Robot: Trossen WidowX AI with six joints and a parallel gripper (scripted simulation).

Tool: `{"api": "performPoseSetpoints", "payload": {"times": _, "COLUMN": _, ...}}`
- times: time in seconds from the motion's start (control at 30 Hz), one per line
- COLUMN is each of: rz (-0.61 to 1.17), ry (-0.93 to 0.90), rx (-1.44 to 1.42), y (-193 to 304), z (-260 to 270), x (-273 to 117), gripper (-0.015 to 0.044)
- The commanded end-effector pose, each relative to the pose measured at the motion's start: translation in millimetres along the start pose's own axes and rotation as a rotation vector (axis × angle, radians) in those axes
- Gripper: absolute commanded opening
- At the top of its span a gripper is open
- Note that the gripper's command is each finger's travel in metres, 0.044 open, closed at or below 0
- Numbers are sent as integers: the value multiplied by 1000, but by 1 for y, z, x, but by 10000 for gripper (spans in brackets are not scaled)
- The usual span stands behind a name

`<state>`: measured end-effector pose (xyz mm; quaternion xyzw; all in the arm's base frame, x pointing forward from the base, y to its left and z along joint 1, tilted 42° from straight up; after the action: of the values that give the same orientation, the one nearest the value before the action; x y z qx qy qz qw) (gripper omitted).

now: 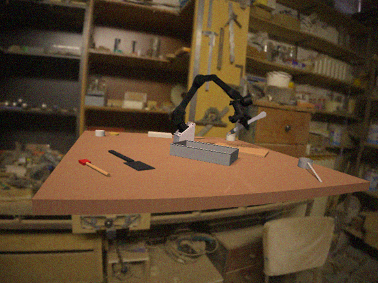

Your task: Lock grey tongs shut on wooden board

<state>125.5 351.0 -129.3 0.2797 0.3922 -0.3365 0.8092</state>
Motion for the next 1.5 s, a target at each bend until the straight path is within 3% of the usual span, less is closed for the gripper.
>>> {"api": "performPoseSetpoints", "payload": {"times": 0.0, "rz": -50, "ry": 3, "rx": 14, "y": 7, "z": -1, "x": -2, "gripper": -150}}
{"api": "performPoseSetpoints", "payload": {"times": 1.0, "rz": -560, "ry": -69, "rx": 81, "y": 44, "z": 29, "x": -17, "gripper": -150}}
{"api": "performPoseSetpoints", "payload": {"times": 1.47, "rz": -572, "ry": -71, "rx": 83, "y": 43, "z": 29, "x": -13, "gripper": -150}}
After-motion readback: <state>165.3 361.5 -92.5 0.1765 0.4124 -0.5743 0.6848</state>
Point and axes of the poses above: the point midway between the two fingers, 35 mm back from their tips, its own x axis out along the fingers, its own z axis across the jaws, y = z × x, the point moved 7 cm from there along -x, back along the fingers, and after that the axes turned 8 degrees about x, right-handed, at the moved point
